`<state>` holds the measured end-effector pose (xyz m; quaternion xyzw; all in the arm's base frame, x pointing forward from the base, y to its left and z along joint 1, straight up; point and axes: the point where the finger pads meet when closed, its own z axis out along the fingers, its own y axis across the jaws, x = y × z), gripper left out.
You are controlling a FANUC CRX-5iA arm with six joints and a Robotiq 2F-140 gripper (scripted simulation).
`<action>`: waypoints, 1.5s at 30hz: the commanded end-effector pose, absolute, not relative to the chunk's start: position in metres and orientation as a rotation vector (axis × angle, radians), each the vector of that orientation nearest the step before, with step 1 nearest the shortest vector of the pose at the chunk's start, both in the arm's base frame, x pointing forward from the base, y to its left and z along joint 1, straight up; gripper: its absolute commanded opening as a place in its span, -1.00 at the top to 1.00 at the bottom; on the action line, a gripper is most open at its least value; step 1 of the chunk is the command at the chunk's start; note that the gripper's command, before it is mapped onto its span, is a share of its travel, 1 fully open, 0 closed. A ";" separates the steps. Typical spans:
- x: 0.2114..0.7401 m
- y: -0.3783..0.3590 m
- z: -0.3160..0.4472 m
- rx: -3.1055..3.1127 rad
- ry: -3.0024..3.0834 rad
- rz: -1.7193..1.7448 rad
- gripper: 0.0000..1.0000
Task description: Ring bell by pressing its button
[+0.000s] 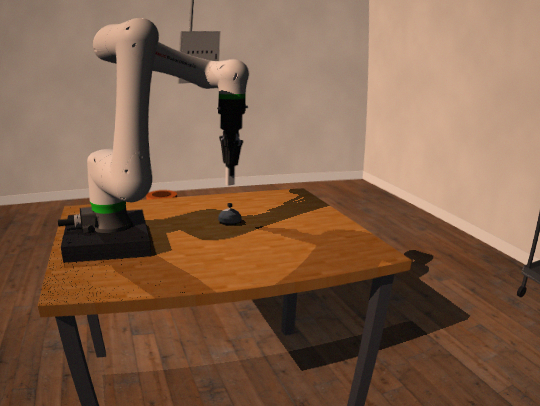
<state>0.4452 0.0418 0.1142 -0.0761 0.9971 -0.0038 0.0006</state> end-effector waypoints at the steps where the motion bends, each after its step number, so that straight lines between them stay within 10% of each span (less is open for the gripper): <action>1: 0.445 0.042 0.114 -0.239 3.131 -0.012 1.00; 45: 0.445 0.042 0.110 -0.240 3.133 -0.008 1.00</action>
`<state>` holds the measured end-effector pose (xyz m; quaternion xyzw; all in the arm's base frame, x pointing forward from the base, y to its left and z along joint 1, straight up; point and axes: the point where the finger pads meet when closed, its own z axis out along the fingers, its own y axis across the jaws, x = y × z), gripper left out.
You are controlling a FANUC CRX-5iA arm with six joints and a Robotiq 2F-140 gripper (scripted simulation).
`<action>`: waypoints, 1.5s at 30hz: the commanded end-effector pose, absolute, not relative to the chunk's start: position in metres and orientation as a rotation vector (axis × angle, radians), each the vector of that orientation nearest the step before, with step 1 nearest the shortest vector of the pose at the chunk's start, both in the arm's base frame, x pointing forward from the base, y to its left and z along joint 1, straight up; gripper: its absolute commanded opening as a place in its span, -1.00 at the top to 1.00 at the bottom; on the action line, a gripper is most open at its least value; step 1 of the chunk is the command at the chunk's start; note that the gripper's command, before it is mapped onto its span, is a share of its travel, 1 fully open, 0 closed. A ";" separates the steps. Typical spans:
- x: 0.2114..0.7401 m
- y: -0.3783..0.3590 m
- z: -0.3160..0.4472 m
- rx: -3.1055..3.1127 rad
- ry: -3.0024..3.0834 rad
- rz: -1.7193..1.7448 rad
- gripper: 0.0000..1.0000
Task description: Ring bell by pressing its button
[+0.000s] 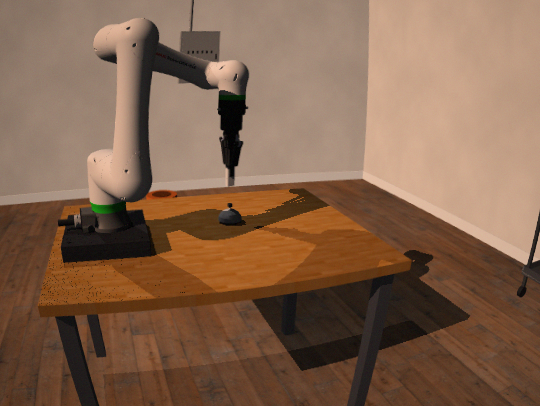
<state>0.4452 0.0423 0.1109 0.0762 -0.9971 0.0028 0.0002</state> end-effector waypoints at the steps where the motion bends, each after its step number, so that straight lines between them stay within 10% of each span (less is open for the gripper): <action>1: 0.445 0.043 0.109 0.240 -3.132 0.007 1.00; 45: 0.445 0.050 0.054 0.240 -3.132 0.007 1.00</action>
